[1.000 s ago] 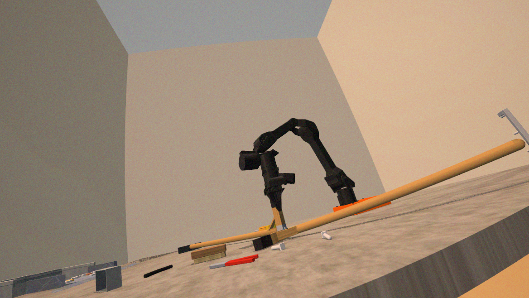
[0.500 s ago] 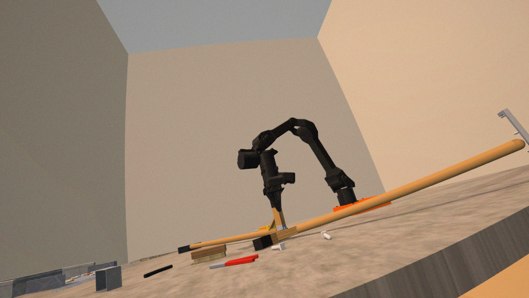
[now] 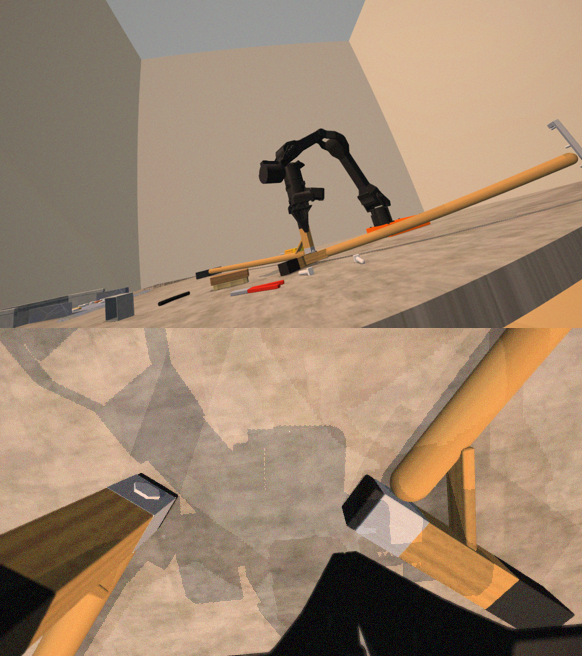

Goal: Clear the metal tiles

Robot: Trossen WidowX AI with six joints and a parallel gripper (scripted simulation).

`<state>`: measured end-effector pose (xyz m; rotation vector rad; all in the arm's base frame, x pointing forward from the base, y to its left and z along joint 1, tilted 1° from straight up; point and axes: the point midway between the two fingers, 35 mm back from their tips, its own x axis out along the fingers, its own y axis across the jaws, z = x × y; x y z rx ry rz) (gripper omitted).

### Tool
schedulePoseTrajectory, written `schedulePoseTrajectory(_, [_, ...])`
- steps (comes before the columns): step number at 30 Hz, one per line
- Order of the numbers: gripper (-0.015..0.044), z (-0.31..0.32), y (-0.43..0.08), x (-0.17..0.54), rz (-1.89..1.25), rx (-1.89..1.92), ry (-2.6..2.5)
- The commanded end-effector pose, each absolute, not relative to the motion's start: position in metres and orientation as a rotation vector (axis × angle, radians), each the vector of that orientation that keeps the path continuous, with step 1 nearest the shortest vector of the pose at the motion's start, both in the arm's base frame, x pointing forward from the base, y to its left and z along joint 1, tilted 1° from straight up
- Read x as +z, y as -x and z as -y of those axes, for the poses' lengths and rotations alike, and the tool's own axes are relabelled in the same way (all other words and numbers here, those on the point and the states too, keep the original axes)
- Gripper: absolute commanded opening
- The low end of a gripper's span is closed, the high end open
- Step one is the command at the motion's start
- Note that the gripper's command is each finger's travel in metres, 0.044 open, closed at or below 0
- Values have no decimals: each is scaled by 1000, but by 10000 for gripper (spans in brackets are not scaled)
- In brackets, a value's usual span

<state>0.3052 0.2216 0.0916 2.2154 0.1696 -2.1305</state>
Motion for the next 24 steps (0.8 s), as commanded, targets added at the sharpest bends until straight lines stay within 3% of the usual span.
schedulePoseTrajectory(1, [0, -229, -306, 92, -163, -2130, -2216])
schedulePoseTrajectory(24, [0, -266, -305, 95, -167, -2132, -2218])
